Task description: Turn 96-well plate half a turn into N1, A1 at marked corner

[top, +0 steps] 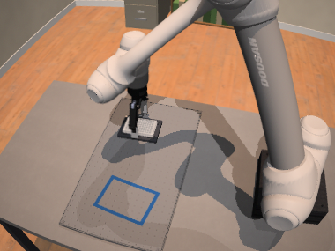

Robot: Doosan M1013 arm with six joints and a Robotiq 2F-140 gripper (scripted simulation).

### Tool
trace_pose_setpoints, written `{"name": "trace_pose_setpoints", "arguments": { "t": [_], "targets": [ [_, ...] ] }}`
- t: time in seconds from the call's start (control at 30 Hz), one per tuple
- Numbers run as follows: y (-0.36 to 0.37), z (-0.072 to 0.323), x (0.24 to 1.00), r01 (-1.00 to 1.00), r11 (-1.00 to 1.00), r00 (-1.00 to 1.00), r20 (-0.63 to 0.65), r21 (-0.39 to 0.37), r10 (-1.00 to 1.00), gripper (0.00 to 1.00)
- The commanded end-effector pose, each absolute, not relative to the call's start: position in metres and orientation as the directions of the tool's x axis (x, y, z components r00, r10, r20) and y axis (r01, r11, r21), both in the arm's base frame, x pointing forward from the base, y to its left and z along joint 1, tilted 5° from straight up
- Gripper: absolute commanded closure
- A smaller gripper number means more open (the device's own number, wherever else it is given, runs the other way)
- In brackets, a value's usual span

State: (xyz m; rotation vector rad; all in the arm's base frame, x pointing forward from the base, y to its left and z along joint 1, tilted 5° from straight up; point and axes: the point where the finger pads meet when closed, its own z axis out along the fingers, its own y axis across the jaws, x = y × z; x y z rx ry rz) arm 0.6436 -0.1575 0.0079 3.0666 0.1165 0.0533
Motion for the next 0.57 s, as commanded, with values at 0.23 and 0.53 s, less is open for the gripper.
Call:
{"name": "trace_pose_setpoints", "arguments": {
  "t": [0.23, 0.53],
  "targets": [
    [-0.156, 0.027, 0.643, 0.075, -0.995, 0.997, 0.032, 0.073, 0.077, 0.0],
    [-0.155, 0.042, 0.642, 0.075, -0.995, 0.997, 0.032, 0.073, 0.077, 0.0]
  ]
}}
